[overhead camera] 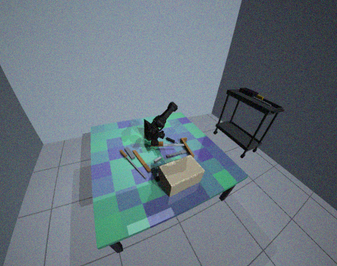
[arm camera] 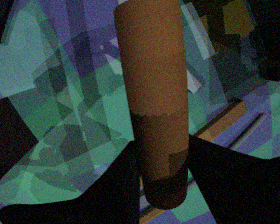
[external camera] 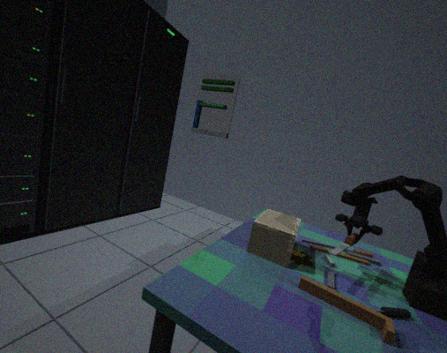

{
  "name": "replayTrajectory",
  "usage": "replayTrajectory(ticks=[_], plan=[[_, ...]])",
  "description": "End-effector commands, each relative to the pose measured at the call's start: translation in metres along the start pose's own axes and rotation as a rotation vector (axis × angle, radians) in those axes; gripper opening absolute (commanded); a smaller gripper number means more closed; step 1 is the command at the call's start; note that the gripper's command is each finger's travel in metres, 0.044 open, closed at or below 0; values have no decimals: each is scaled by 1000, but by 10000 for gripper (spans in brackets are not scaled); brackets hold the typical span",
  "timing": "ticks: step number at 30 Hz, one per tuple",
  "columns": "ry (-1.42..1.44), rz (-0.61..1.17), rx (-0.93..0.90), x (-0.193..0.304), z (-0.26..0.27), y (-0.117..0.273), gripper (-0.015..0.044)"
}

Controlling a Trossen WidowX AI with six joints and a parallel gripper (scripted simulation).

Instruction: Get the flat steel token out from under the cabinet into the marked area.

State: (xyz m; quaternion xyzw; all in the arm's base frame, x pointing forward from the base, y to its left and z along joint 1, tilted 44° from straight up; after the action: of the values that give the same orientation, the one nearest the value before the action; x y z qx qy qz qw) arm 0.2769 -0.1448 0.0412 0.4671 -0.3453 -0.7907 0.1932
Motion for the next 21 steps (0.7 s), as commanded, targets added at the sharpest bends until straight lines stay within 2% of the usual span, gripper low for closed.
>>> replayTrajectory(ticks=[1,21], plan=[[-37,-8,4,0,0,2,0],[-148,-7,4,11,0,2,0]])
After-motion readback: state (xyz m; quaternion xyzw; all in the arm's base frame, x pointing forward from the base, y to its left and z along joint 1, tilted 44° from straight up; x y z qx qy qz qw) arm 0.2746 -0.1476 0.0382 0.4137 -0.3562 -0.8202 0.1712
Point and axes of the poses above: the point midway between the two fingers, 35 mm back from their tips, its own y axis back along the fingers, its own z axis across the jaws, x = y × z, the point moved 9 cm from there along y, back along the fingers, and after that the axes turned 10 degrees about -y, right-handed, at the moved point
